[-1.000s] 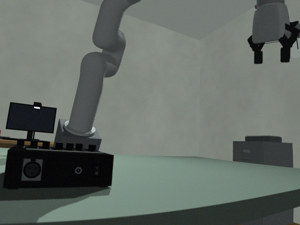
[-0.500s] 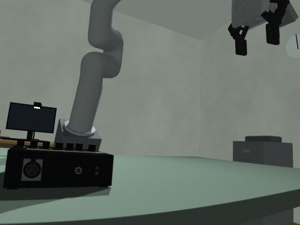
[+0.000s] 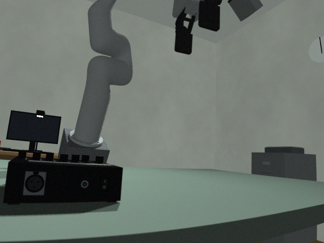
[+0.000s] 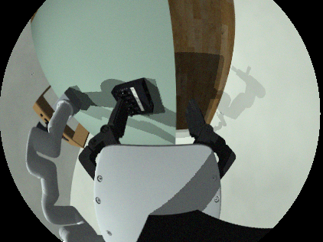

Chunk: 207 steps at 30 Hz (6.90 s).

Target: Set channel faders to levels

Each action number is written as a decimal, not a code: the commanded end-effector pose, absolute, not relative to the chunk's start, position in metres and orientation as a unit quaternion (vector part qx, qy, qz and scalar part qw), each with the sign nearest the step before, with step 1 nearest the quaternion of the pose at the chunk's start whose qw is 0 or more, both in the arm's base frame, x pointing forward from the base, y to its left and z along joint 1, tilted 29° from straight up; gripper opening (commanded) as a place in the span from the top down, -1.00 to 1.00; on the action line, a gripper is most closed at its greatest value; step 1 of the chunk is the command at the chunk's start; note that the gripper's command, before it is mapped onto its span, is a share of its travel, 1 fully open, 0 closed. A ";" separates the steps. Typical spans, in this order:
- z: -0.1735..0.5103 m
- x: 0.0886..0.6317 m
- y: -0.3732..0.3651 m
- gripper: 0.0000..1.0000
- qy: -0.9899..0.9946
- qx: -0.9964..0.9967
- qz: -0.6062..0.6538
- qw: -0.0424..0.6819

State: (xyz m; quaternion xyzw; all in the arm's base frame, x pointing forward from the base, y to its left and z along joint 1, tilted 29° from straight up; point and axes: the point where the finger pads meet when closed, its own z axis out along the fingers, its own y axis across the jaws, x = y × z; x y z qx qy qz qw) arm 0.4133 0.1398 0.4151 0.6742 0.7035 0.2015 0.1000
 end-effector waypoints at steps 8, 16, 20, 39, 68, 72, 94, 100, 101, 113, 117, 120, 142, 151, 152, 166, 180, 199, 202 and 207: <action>0.352 0.398 0.024 -1.00 0.712 0.661 0.201 0.126; 0.278 0.359 -0.027 -1.00 0.742 0.624 0.209 0.131; 0.272 0.355 -0.029 -1.00 0.745 0.619 0.211 0.131; 0.270 0.354 -0.029 -1.00 0.746 0.618 0.211 0.131; 0.196 0.356 -0.014 -1.00 0.122 0.917 0.372 -0.079; 0.196 0.356 -0.014 -1.00 0.122 0.917 0.372 -0.079; 0.196 0.356 -0.014 -1.00 0.122 0.917 0.372 -0.079; 0.196 0.356 -0.014 -1.00 0.122 0.917 0.372 -0.079; 0.196 0.356 -0.014 -1.00 0.122 0.917 0.372 -0.079; 0.196 0.356 -0.014 -1.00 0.122 0.917 0.372 -0.079; 0.196 0.356 -0.014 -1.00 0.122 0.917 0.372 -0.079; 0.196 0.356 -0.014 -1.00 0.122 0.917 0.372 -0.079; 0.247 0.358 -0.008 -1.00 0.486 0.812 0.318 0.045; 0.270 0.354 -0.029 -1.00 0.682 0.677 0.245 0.123; 0.270 0.354 -0.029 -1.00 0.703 0.659 0.235 0.127; 0.264 0.353 -0.028 -1.00 0.724 0.642 0.222 0.122; 0.180 0.326 -0.033 -1.00 0.382 0.864 0.329 -0.013; 0.174 0.322 -0.035 -1.00 0.122 0.917 0.372 -0.079; 0.174 0.322 -0.035 -1.00 0.122 0.917 0.372 -0.079; 0.174 0.322 -0.035 -1.00 0.122 0.917 0.372 -0.079</action>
